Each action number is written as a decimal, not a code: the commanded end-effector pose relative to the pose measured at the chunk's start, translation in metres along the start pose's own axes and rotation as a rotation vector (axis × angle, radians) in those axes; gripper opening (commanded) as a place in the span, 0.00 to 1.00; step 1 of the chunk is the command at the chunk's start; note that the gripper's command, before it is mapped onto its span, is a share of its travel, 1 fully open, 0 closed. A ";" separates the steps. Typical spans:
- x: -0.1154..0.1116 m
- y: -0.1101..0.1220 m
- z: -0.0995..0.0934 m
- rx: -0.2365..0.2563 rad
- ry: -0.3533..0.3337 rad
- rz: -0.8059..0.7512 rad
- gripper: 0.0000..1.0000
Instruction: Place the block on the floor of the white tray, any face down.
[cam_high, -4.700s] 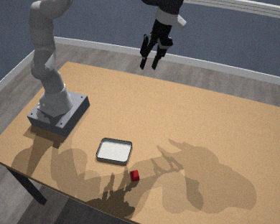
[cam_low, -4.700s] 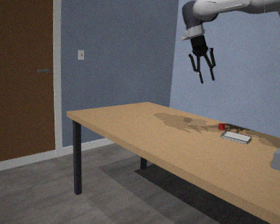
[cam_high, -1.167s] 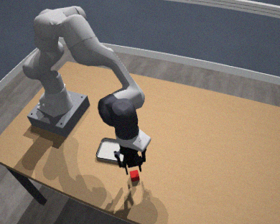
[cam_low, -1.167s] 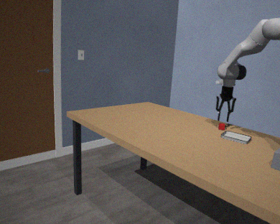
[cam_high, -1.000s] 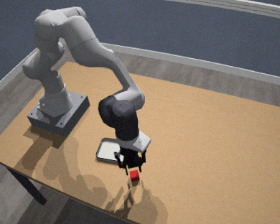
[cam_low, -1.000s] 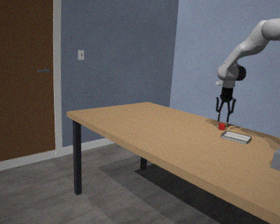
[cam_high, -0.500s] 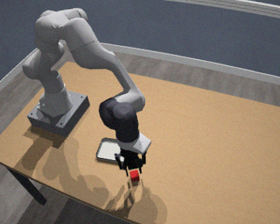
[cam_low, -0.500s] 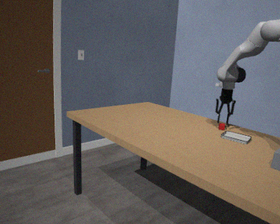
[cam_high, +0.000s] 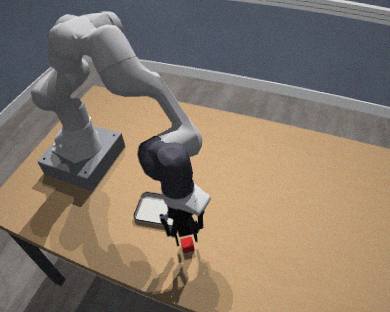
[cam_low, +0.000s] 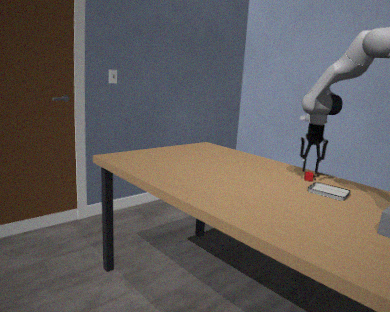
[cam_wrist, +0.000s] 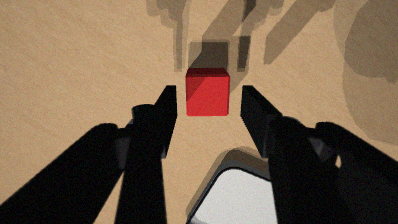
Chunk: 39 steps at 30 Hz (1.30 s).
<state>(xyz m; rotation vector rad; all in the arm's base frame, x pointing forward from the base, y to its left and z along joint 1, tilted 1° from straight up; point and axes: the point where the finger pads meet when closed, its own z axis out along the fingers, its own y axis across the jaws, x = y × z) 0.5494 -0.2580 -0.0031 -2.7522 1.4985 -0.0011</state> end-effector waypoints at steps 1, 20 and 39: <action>0.002 -0.001 0.000 0.002 0.004 -0.005 0.43; 0.002 -0.001 0.034 0.002 0.004 -0.005 0.43; 0.002 -0.001 0.040 0.002 0.004 -0.005 0.10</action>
